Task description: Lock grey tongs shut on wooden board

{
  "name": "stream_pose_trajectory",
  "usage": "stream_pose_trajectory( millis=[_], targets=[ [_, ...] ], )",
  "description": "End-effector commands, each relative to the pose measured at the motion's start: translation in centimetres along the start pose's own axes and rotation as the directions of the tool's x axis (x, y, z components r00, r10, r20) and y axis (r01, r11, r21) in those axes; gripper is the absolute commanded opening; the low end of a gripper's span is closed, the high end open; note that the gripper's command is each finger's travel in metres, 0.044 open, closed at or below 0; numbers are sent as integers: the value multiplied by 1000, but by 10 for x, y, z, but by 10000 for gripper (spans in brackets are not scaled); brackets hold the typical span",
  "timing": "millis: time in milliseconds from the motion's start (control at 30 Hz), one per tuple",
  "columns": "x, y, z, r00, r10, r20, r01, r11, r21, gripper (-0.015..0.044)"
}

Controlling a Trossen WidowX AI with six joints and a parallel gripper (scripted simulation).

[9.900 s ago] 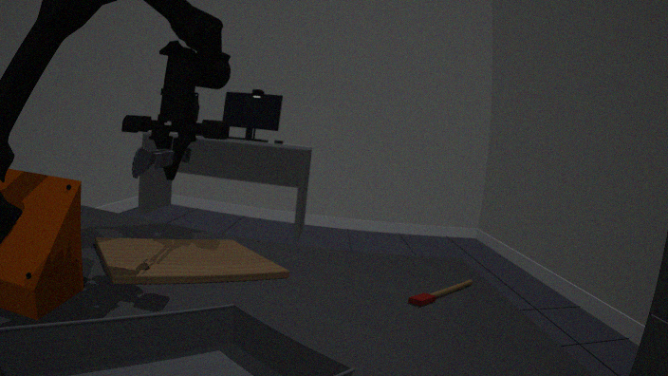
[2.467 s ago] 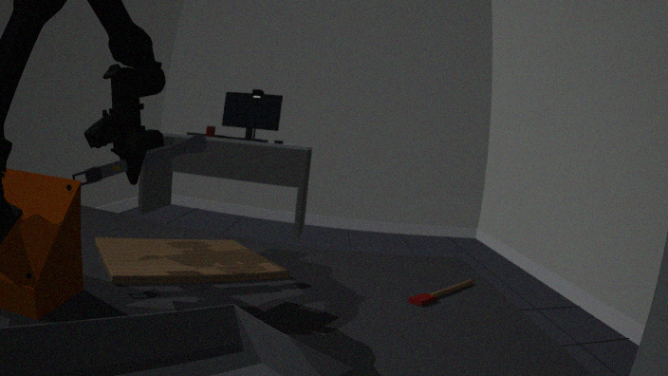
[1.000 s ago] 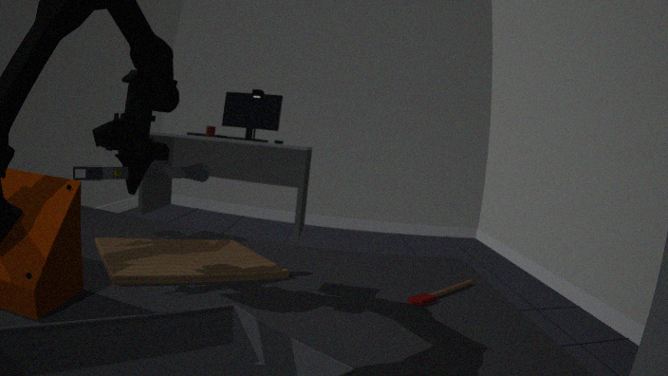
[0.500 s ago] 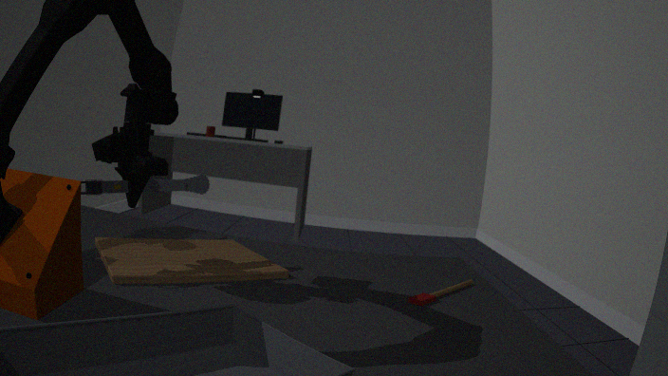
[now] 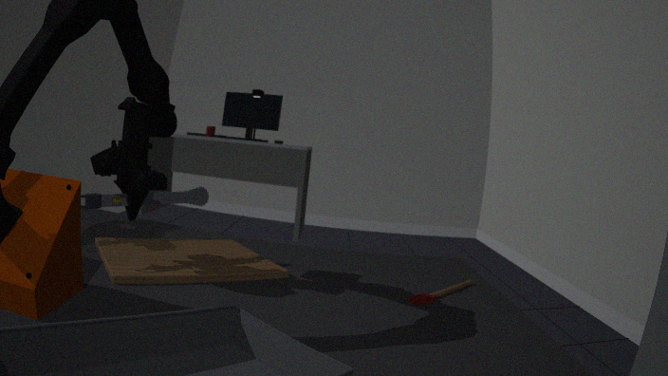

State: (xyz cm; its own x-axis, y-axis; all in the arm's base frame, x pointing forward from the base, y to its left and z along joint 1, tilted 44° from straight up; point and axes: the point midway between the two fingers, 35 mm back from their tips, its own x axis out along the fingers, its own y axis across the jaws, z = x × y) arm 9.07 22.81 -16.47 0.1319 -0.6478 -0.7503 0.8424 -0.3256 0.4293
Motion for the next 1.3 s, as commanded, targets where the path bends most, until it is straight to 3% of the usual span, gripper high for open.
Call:
stream_pose_trajectory(
  millis=[0, 733, 1267],
  targets=[
    [11, 0, 2, 1000, 10, 10, -10, 1000, -8, -150],
    [38, 2, 7, 1000, 10, 10, -10, 1000, -8, -150],
    [34, 1, 5, 1000, 3, 5, -3, 1000, 0, 270]
  ],
)
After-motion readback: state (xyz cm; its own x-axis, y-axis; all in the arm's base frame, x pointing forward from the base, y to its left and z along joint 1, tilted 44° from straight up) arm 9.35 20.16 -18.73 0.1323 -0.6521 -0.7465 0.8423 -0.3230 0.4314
